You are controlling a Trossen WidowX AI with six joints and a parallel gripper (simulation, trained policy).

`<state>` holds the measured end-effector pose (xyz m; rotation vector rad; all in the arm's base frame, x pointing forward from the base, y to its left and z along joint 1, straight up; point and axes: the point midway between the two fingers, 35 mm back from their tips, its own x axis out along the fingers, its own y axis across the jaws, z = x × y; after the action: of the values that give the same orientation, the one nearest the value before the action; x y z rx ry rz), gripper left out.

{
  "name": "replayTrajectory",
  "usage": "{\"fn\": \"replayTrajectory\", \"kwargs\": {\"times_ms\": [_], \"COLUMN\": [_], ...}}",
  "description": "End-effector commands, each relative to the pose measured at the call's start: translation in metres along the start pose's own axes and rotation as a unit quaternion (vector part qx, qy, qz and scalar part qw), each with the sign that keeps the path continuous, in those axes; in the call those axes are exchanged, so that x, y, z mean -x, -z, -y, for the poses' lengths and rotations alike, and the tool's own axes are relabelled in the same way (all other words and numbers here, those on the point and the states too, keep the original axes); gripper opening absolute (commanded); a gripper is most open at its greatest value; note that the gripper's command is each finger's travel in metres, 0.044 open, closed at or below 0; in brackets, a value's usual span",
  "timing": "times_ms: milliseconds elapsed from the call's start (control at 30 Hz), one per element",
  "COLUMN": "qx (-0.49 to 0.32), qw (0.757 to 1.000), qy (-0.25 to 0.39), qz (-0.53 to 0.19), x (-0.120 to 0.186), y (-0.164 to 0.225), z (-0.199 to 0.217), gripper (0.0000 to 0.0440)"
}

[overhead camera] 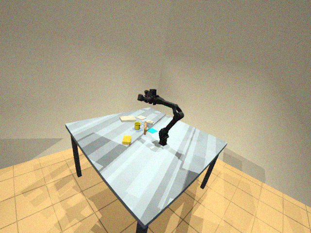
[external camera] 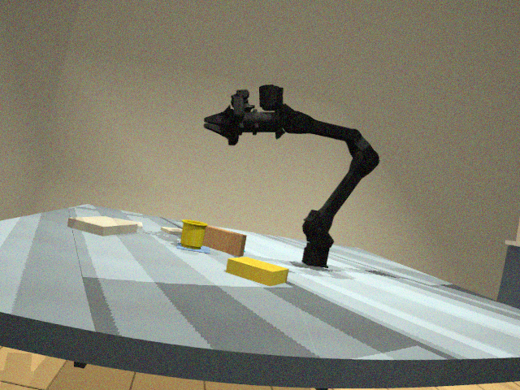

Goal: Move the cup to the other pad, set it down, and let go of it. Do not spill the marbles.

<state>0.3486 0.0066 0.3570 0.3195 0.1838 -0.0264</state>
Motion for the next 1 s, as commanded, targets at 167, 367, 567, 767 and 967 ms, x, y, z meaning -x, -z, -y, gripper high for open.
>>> {"fn": "replayTrajectory", "kwargs": {"times_ms": [167, 367, 567, 767, 967], "qx": [-0.050, -0.089, -0.128, -0.167, -0.204], "qw": [0.998, 0.993, 0.986, 0.975, 0.961], "qy": [0.010, 0.022, 0.037, 0.055, 0.077], "qz": [-0.042, -0.073, -0.105, -0.137, -0.169], "x": [-0.012, -0.020, -0.026, -0.033, -0.038], "y": [0.002, 0.004, 0.007, 0.012, 0.019], "z": [-0.003, -0.005, -0.007, -0.008, -0.009], "gripper": [0.0160, 0.0164, 0.0168, 0.0170, 0.0171]}}
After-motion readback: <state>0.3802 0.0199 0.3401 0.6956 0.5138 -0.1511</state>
